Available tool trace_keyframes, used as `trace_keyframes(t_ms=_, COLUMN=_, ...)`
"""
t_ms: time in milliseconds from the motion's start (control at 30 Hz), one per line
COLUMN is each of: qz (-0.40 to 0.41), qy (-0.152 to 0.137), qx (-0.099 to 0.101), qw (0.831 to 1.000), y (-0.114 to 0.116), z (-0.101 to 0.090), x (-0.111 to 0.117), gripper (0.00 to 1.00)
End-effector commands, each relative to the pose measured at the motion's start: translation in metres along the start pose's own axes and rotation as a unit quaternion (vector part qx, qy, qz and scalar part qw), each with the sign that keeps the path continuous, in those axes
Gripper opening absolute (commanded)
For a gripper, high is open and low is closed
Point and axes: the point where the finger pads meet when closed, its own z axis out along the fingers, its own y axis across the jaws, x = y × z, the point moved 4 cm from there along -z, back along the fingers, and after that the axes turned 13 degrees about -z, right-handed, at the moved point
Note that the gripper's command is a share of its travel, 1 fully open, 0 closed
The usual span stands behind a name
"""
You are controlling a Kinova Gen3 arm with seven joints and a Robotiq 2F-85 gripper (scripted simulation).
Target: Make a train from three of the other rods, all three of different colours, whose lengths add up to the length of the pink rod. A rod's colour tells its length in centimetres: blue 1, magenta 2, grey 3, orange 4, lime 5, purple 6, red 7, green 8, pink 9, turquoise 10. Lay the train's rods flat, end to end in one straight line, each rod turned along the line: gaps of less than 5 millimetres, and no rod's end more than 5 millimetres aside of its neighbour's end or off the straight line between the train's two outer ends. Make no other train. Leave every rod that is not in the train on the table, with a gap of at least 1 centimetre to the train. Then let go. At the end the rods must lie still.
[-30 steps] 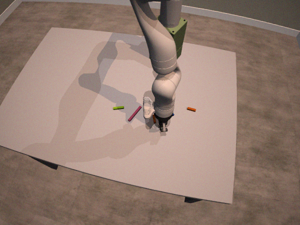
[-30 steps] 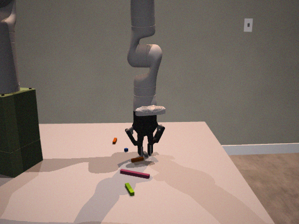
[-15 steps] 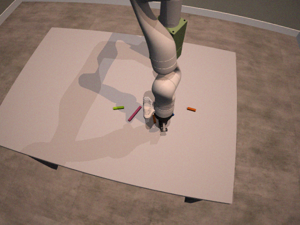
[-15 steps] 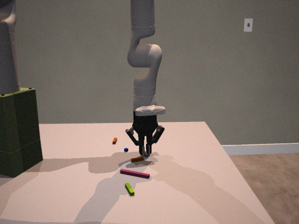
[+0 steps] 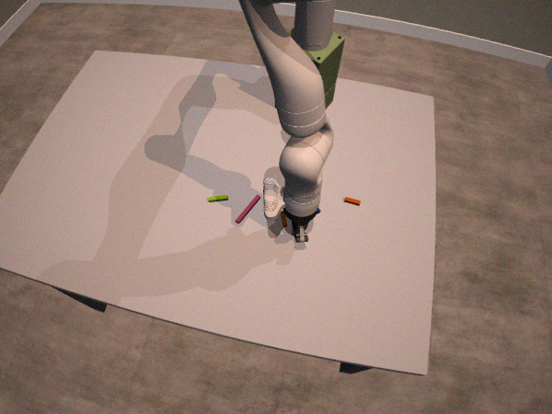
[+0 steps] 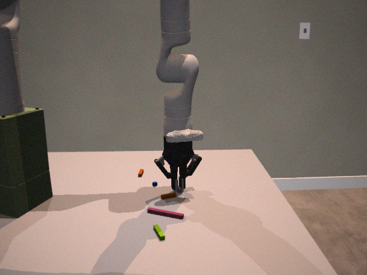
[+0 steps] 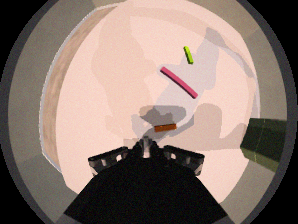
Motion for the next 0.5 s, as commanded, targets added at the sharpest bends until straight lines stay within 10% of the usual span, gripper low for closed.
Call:
trace_keyframes(t_ms=0, qz=0.000, qy=0.000, qx=0.001, qw=1.000, y=-0.0006, z=-0.0006, x=0.0003, gripper=0.05)
trace_keyframes(t_ms=467, qz=0.000, qy=0.000, qx=0.001, qw=1.000, y=-0.0006, z=-0.0022, x=0.0003, gripper=0.05)
